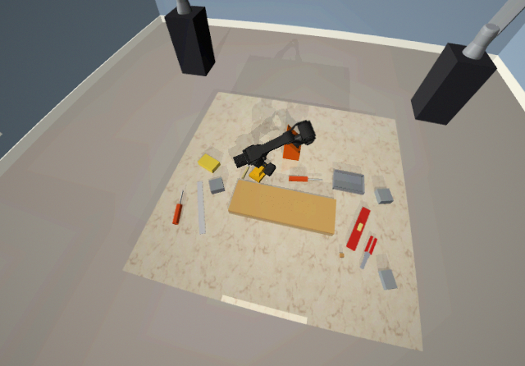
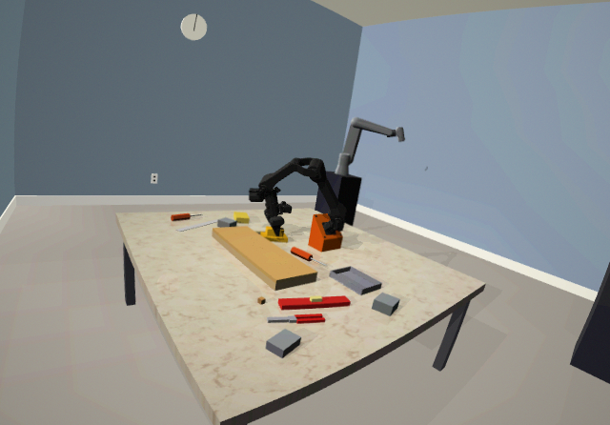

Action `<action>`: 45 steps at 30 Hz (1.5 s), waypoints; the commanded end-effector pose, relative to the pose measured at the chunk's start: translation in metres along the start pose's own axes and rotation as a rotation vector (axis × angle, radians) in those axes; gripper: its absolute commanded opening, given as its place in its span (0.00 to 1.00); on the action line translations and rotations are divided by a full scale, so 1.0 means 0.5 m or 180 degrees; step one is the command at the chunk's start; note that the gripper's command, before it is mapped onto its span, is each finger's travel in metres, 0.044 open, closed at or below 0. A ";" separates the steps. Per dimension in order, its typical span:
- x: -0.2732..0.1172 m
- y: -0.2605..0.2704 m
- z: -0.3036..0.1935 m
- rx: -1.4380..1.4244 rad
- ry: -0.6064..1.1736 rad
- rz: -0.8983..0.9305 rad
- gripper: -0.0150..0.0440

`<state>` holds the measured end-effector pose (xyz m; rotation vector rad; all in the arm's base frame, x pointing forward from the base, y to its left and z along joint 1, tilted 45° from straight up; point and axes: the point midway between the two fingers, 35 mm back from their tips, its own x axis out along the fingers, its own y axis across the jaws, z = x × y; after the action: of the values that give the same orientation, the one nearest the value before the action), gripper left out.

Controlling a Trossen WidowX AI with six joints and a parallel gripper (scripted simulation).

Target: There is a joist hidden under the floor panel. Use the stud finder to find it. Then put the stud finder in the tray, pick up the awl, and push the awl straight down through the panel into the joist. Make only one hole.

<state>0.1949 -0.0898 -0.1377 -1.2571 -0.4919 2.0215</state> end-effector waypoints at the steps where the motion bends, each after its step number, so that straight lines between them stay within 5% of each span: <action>1: 0.016 -0.001 -0.001 0.0019 -0.0007 -0.0020 1.00; 7: 0.016 -0.001 -0.001 0.0019 -0.0008 -0.0020 0.78; 31: 0.014 -0.001 -0.001 0.0019 -0.0007 -0.0020 0.47; 36: -0.033 0.001 0.006 0.0021 -0.0004 -0.0014 0.25; 45: -0.171 0.001 0.050 0.0025 -0.0006 -0.0010 0.25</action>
<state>0.1979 -0.1304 -0.0961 -1.2375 -0.4881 2.0175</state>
